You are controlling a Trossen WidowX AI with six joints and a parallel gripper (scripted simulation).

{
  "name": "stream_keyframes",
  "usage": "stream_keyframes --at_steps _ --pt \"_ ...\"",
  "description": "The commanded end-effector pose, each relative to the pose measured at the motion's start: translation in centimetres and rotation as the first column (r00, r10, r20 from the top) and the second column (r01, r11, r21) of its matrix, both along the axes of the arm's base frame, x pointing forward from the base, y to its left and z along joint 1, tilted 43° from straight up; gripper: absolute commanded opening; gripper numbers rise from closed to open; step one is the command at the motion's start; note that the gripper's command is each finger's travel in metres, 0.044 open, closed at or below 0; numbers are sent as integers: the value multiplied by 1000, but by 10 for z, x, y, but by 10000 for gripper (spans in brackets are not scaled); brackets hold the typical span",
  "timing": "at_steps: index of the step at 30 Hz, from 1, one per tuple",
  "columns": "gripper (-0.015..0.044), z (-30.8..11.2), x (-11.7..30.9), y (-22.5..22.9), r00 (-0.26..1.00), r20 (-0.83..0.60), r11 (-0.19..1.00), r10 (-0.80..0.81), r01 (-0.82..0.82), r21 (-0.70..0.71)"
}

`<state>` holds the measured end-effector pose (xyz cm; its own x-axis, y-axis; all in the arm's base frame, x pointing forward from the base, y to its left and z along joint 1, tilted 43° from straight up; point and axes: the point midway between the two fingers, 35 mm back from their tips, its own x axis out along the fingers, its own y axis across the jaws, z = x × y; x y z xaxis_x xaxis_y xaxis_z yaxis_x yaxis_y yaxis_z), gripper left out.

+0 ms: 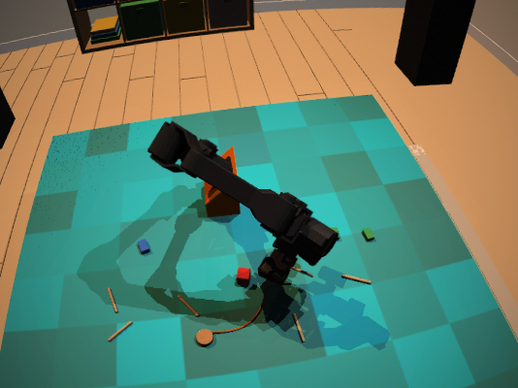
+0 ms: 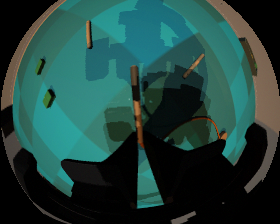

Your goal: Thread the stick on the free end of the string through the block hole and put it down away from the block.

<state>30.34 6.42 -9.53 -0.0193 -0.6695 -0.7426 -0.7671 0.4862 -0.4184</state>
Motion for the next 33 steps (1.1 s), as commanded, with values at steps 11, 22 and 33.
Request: stream_keyframes --at_steps 11,22,33 --pt "0 3 12 -3 877 327 933 -353 357 51" --pt "0 6 20 -6 618 535 791 -577 587 175" --pt "0 9 28 -9 260 659 594 -705 724 350"
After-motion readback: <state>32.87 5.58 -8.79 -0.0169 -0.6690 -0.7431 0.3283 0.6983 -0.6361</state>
